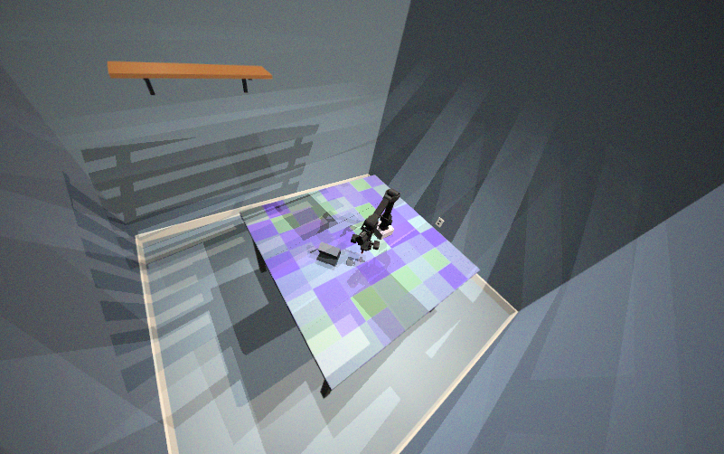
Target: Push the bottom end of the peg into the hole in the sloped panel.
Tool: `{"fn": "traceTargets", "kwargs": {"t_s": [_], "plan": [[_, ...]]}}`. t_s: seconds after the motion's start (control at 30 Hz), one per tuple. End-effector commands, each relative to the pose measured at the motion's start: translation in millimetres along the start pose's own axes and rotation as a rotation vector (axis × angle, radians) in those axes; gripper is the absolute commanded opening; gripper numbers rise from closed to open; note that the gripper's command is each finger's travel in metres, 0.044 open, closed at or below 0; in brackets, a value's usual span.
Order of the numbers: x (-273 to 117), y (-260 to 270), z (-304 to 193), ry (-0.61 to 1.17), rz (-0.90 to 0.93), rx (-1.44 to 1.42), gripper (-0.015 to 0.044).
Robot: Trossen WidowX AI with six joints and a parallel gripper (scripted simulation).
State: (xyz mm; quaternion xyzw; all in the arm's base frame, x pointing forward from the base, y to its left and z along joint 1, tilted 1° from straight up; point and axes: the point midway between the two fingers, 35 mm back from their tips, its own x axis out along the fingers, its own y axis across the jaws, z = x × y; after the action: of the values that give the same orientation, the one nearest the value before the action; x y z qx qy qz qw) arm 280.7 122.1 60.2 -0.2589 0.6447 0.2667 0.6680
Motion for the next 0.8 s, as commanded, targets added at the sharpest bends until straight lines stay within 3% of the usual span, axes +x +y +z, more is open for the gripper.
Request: {"fn": "traceTargets", "kwargs": {"t_s": [0.0,0.23,0.77], "plan": [[-21.4,-0.6,1.6,-0.011,-0.006,0.005,0.0],[-48.3,0.6,0.0,-0.01,-0.007,0.007,0.0],[-42.3,-9.3,2.1,-0.057,0.036,0.069,0.0]]}}
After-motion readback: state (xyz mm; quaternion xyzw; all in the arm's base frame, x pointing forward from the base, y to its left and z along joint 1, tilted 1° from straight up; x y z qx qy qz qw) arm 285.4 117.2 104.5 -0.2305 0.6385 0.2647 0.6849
